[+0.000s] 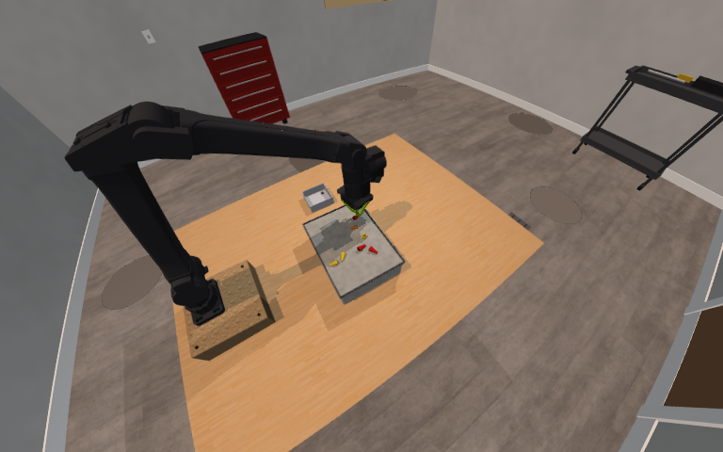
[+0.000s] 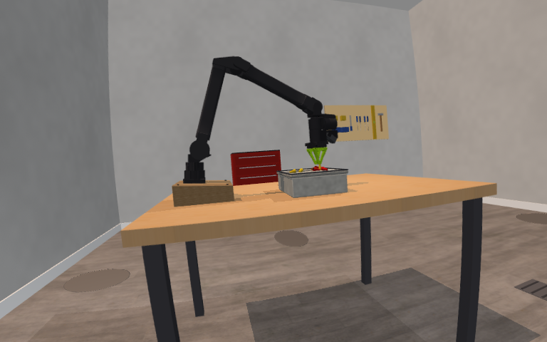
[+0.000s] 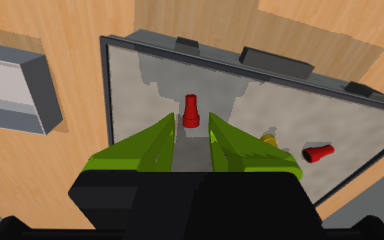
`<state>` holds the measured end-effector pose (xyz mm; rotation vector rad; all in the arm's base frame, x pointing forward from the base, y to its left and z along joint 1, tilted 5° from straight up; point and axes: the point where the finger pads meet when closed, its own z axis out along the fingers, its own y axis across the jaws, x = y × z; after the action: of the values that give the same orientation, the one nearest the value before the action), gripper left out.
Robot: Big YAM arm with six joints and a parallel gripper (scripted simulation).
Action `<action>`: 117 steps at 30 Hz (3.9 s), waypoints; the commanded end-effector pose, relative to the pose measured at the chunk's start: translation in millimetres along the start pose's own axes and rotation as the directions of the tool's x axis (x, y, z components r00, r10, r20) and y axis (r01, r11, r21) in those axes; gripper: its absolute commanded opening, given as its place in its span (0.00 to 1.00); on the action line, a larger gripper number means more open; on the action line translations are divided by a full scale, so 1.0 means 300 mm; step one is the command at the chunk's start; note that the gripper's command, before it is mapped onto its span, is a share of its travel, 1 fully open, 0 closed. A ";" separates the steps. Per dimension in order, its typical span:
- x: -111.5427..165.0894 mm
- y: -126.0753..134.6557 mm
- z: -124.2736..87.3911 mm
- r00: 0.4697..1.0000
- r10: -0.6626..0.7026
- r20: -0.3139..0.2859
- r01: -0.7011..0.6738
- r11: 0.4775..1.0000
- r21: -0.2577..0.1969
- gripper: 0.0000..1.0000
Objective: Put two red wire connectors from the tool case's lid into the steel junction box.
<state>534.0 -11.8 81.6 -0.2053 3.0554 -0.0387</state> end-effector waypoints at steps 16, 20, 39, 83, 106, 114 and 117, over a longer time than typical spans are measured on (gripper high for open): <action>-0.011 0.009 0.085 1.000 -0.005 0.000 0.005 1.000 -0.001 0.29; -0.025 0.007 0.069 1.000 -0.005 0.013 0.005 1.000 0.001 0.29; -0.039 0.003 0.037 1.000 -0.004 0.030 0.004 1.000 0.003 0.10; -0.065 0.005 -0.200 0.998 -0.004 0.064 0.004 1.000 0.008 0.10; -0.019 0.015 -0.170 1.000 0.000 -0.004 0.000 1.000 -0.002 0.10; -0.006 0.097 -0.153 1.000 -0.002 -0.014 0.001 1.000 -0.002 0.10; -0.006 0.115 -0.155 1.000 -0.002 -0.012 0.002 1.000 -0.002 0.10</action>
<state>528.5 12.6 133.1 -0.2147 3.0522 -0.0388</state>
